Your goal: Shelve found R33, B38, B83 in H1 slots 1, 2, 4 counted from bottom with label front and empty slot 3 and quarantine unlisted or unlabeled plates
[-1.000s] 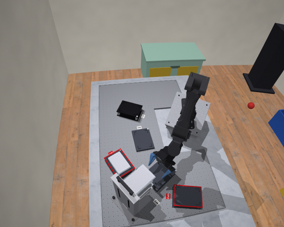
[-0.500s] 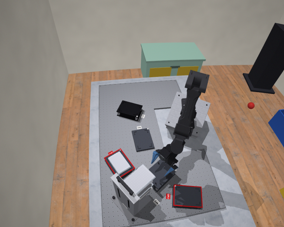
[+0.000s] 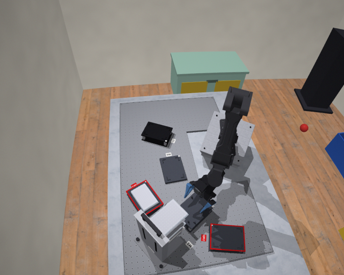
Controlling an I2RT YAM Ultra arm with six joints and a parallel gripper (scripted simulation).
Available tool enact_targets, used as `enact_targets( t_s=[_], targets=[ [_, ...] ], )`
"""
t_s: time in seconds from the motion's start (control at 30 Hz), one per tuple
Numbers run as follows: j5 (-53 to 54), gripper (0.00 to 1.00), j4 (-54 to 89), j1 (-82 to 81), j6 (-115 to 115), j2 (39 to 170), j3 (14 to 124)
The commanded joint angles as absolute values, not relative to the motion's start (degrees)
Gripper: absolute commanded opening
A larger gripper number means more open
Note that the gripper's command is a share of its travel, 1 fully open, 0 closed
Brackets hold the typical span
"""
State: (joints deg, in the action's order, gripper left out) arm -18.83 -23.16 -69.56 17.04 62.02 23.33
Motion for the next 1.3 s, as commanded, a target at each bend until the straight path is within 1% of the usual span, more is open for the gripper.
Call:
enact_targets(
  t_s=[0.0,0.33,0.37,0.67,0.7,1.27],
  targets=[
    [-19.5,1.0,-26.7,-69.4,17.2,64.0,22.3],
    [-19.4,1.0,-31.8,-69.1,17.2,68.2,21.4],
    [-19.4,1.0,-32.4,-69.0,17.2,68.7,22.5],
    [-19.2,1.0,-38.1,-68.8,17.1,73.8,20.6],
    [-18.7,1.0,-38.1,-68.6,16.9,74.1,23.4],
    [-15.9,1.0,-35.6,-66.0,16.0,78.0,28.5]
  ],
)
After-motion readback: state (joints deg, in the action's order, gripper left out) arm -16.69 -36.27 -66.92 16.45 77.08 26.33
